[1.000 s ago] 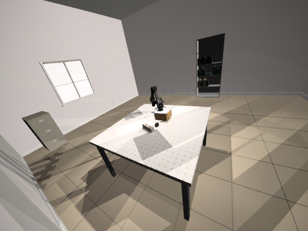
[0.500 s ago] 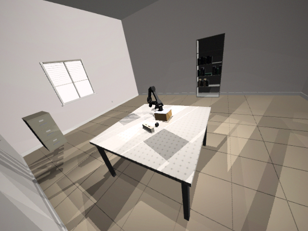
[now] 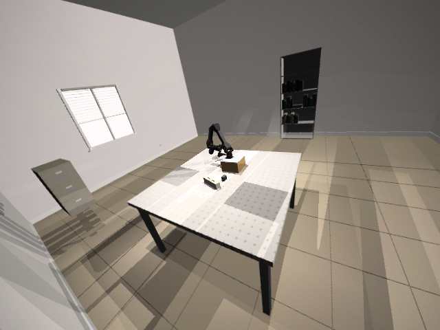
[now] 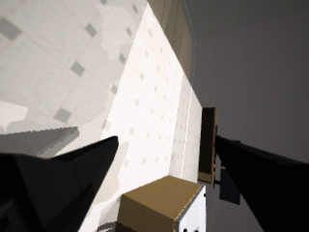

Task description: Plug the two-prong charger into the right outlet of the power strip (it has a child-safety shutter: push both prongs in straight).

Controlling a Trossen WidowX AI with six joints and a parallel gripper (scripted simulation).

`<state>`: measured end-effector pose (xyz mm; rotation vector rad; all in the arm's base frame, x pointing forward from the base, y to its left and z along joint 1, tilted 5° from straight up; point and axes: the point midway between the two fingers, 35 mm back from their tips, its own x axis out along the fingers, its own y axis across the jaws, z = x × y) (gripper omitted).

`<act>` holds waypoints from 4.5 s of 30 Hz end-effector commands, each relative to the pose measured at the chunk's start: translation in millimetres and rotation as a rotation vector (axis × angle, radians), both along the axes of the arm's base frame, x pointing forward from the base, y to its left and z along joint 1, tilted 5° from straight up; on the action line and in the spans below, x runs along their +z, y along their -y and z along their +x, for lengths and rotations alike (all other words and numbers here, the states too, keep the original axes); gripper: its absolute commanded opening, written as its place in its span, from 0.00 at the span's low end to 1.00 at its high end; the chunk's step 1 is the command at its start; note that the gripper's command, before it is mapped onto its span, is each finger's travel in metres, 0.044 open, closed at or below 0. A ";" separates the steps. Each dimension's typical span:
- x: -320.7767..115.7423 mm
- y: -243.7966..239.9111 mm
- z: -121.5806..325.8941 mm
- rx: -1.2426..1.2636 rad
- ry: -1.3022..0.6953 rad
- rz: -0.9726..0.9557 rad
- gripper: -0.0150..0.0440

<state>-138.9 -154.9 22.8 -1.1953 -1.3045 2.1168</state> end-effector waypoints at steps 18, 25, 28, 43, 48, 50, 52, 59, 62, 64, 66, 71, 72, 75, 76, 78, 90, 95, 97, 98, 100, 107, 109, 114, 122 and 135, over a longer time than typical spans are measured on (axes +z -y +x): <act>-12.3 30.7 56.6 0.243 0.115 -0.032 1.00; -15.8 38.8 77.2 0.330 0.164 -0.035 1.00; -16.9 41.7 86.4 0.365 0.181 -0.038 1.00; -22.3 50.4 133.8 0.558 0.285 -0.033 1.00; -24.6 50.2 149.6 0.620 0.316 -0.025 1.00; -25.6 49.7 155.9 0.645 0.328 -0.022 1.00; -26.6 49.0 162.1 0.669 0.340 -0.018 1.00; -29.5 44.8 185.0 0.748 0.398 0.000 1.00; -30.5 42.2 195.1 0.782 0.426 0.010 1.00; -31.2 40.3 201.7 0.804 0.445 0.017 1.00; -31.9 38.2 208.4 0.827 0.464 0.025 1.00; -33.5 32.0 224.8 0.884 0.511 0.045 1.00; -33.8 30.6 228.0 0.895 0.521 0.050 1.00; -34.6 26.5 237.2 0.933 0.546 0.064 1.00; -34.8 25.2 240.1 0.949 0.553 0.070 1.00; -35.2 22.6 245.7 0.980 0.567 0.081 1.00; -37.9 3.8 279.6 1.164 0.653 0.145 1.00; -38.8 -5.9 292.7 1.242 0.689 0.174 1.00; -38.6 -10.4 296.5 1.275 0.700 0.192 1.00; -38.6 -12.7 298.3 1.291 0.706 0.201 1.00; -38.4 -17.3 301.8 1.323 0.717 0.220 1.00; -38.6 -31.8 315.2 1.429 0.752 0.268 1.00; -38.9 -36.1 320.0 1.462 0.763 0.278 1.00; -39.5 -47.6 331.5 1.545 0.791 0.306 1.00; -40.9 -67.4 346.4 1.682 0.830 0.361 1.00; -43.7 -108.5 369.7 1.865 0.927 0.431 1.00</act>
